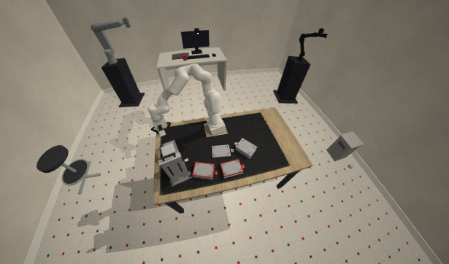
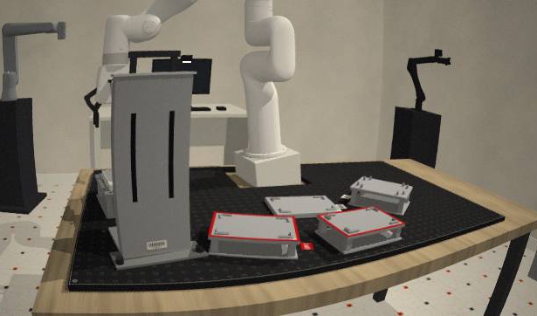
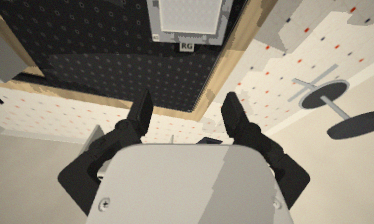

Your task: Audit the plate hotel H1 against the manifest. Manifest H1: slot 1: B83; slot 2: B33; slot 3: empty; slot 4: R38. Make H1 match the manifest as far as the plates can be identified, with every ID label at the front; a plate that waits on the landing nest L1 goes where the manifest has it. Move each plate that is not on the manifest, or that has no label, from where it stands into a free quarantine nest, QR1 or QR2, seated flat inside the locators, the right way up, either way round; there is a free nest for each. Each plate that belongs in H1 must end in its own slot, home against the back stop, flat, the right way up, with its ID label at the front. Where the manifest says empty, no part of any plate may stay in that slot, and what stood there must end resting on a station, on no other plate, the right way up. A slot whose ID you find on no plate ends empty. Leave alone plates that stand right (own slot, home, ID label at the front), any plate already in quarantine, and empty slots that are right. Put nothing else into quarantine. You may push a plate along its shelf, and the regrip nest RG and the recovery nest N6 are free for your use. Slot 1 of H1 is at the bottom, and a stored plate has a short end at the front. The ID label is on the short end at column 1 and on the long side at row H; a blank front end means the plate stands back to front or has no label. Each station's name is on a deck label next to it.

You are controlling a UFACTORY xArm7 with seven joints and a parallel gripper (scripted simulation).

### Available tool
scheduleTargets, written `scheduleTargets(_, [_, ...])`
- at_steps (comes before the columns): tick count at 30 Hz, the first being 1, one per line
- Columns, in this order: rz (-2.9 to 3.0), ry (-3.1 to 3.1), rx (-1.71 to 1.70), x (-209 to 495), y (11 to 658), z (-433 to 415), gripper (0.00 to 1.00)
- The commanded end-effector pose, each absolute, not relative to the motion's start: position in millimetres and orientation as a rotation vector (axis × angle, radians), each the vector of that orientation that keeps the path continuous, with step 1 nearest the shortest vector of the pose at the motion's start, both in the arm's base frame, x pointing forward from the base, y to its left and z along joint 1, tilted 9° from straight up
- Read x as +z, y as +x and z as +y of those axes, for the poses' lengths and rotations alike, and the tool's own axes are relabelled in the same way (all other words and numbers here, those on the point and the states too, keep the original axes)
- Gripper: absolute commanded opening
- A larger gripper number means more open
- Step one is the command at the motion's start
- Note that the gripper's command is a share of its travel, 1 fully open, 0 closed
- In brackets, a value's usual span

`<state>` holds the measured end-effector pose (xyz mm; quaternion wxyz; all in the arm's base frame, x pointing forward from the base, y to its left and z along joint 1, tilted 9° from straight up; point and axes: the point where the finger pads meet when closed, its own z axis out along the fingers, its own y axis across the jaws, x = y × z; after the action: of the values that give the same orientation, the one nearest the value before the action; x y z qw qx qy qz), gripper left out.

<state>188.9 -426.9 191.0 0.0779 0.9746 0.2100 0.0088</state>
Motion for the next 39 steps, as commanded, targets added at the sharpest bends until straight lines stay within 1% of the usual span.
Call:
scheduleTargets(1, [0.628, 2.914, 0.026, 196, 189, -427, 1.00])
scheduleTargets(39, [0.628, 2.914, 0.026, 308, 184, -410, 1.00])
